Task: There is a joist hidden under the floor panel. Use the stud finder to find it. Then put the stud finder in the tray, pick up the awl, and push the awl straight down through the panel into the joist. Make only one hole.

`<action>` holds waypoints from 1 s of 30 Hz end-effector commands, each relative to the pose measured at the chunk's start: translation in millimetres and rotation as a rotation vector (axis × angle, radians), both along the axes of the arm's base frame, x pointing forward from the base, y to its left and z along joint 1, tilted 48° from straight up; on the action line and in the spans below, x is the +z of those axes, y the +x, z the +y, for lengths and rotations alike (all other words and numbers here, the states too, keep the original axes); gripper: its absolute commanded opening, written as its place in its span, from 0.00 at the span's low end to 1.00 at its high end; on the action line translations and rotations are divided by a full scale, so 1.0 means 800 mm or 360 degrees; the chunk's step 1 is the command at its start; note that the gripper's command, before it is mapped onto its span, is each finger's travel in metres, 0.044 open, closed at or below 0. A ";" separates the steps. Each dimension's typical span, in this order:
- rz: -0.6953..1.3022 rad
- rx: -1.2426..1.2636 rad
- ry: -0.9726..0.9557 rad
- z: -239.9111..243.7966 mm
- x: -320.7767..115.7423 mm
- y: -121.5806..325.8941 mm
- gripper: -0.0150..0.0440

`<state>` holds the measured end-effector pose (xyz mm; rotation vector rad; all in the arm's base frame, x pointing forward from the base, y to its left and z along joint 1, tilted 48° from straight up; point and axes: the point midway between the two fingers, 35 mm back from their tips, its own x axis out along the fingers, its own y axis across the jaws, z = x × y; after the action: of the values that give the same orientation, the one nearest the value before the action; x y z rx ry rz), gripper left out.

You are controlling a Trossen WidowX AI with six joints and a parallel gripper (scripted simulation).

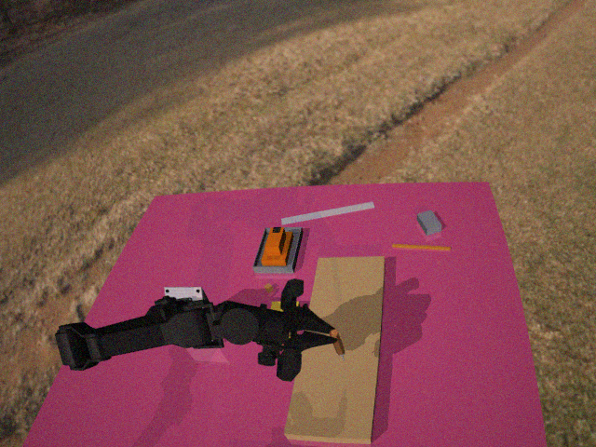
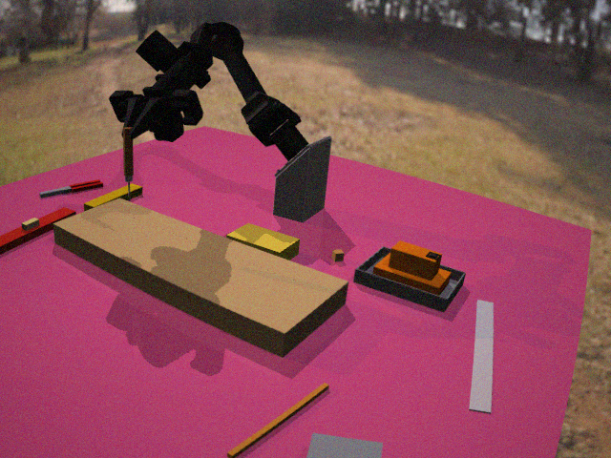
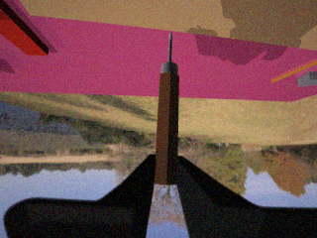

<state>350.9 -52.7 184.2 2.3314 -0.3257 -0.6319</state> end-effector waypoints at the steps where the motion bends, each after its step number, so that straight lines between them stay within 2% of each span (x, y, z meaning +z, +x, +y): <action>1: 0.0032 -0.0008 -0.0006 0.014 -0.019 0.010 0.25; 16: 0.0047 -0.0098 -0.0022 0.067 -0.080 0.032 0.25; 30: 0.0013 -0.0169 -0.0073 0.119 -0.137 0.030 0.25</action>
<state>376.9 32.8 85.8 2.2827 -0.4436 -0.6847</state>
